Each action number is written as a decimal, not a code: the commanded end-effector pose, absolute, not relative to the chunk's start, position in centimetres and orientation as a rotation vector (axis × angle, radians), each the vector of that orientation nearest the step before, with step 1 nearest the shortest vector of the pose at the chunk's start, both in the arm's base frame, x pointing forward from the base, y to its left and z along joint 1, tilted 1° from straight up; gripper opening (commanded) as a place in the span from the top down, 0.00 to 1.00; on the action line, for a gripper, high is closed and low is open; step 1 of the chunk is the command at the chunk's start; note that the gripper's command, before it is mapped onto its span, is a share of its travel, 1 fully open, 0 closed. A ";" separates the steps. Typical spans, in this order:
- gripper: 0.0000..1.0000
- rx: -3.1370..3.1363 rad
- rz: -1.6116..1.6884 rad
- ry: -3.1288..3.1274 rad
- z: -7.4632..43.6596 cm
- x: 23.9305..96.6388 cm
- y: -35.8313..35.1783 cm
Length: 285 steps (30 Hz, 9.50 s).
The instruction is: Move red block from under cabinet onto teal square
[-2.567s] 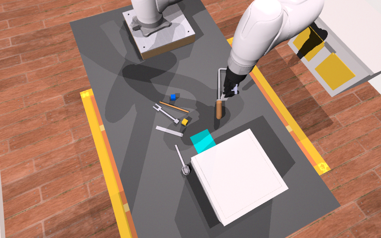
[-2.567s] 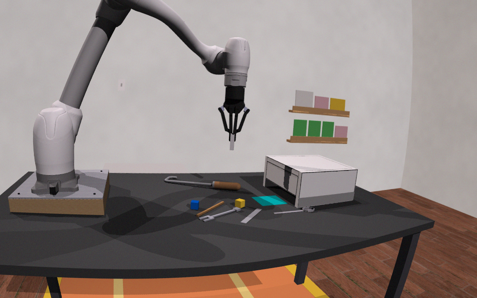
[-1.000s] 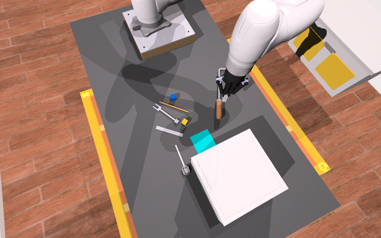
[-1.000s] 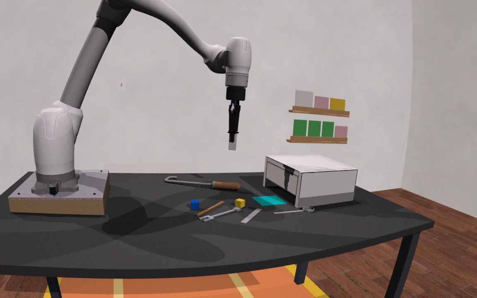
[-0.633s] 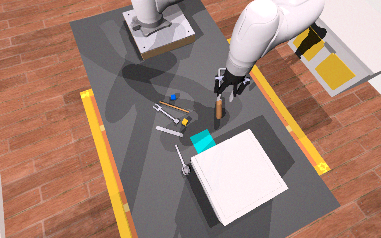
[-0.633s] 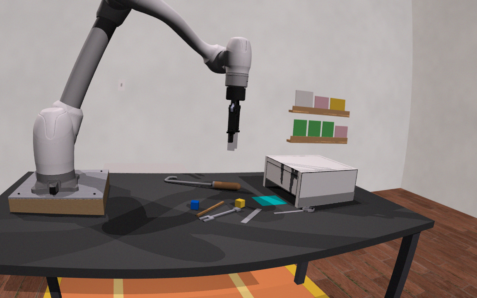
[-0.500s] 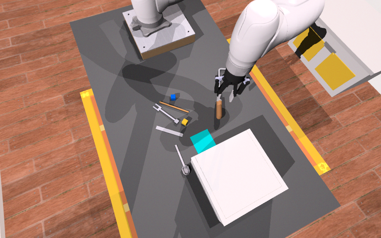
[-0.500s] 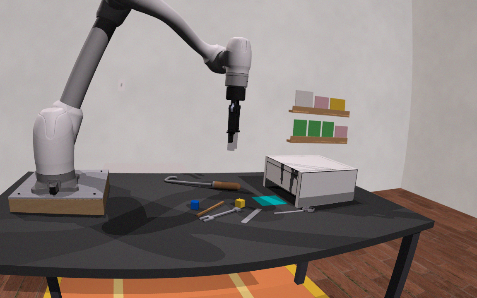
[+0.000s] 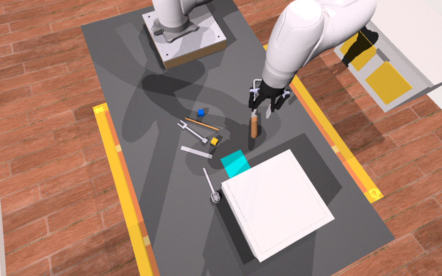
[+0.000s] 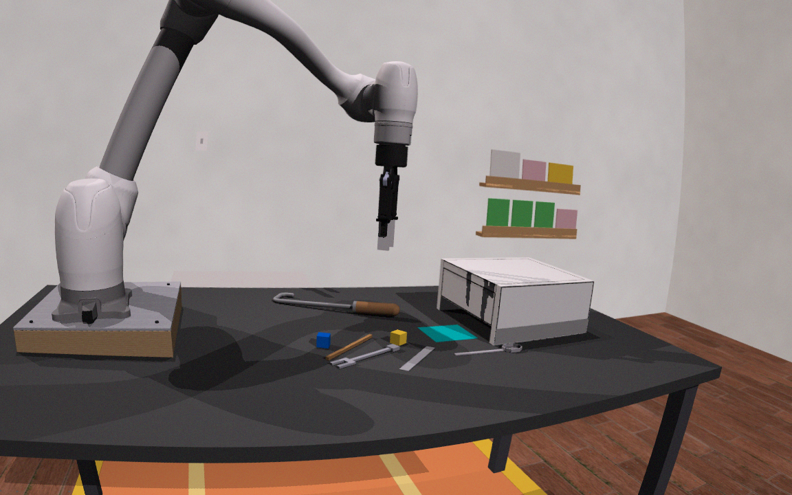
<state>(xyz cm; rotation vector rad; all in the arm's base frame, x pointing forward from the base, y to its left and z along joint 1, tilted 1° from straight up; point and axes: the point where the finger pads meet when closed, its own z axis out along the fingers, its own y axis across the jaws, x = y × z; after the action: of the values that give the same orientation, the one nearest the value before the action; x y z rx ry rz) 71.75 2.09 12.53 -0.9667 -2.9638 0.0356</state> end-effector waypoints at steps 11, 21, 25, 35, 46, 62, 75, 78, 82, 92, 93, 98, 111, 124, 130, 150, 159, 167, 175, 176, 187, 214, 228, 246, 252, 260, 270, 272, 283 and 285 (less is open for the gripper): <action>0.66 -0.966 0.024 -2.967 12.4 72.1 2.1; 0.66 -0.966 0.024 -2.967 11.2 72.0 2.1; 0.66 -0.966 0.024 -2.967 10.2 72.0 2.1; 0.66 -0.966 0.024 -2.967 7.1 71.9 2.1; 0.66 -0.966 0.024 -2.967 3.6 71.8 2.0; 0.66 -0.966 0.024 -2.967 1.2 71.8 2.0; 0.66 -0.966 0.024 -2.967 1.1 71.8 2.0; 0.66 -0.966 0.024 -2.967 1.1 71.8 2.0; 0.66 -0.966 0.024 -2.967 1.1 71.8 2.0; 0.66 -0.966 0.024 -2.967 1.1 71.8 2.0; 0.66 -0.966 0.024 -2.967 1.1 71.8 2.0; 0.66 -0.966 0.024 -2.967 1.1 71.8 2.0; 0.66 -0.966 0.024 -2.967 1.1 71.7 2.0; 0.66 -0.966 0.024 -2.967 1.1 71.6 2.0; 0.66 -0.966 0.024 -2.967 1.1 71.6 2.0; 0.66 -0.966 0.024 -2.967 1.1 71.6 2.0; 0.66 -0.966 0.024 -2.967 1.1 71.6 2.0; 0.66 -0.966 0.024 -2.967 0.9 71.6 2.0; 0.66 -0.966 0.024 -2.967 0.4 71.6 2.0; 0.66 -0.966 0.024 -2.967 0.3 71.6 2.0; 0.66 -0.966 0.024 -2.967 -1.3 71.6 2.0; 0.66 -0.966 0.024 -2.967 -4.1 71.5 2.0; 0.66 -0.966 0.024 -2.967 -4.2 71.5 2.0; 0.66 -0.966 0.024 -2.967 -4.2 71.5 2.0; 0.66 -0.966 0.024 -2.967 -4.2 71.5 2.0; 1.00 -0.966 0.024 -2.967 -4.2 71.5 2.0; 1.00 -0.966 0.024 -2.967 -4.2 71.5 2.0; 1.00 -0.966 0.024 -2.967 -4.2 71.5 2.0; 1.00 -0.966 0.024 -2.967 -4.2 71.5 2.0; 1.00 -0.966 0.024 -2.967 -4.2 71.5 2.0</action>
<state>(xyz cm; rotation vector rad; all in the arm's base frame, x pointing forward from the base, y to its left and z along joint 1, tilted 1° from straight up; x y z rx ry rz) 71.69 2.01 -3.85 -0.9662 -2.9687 0.0291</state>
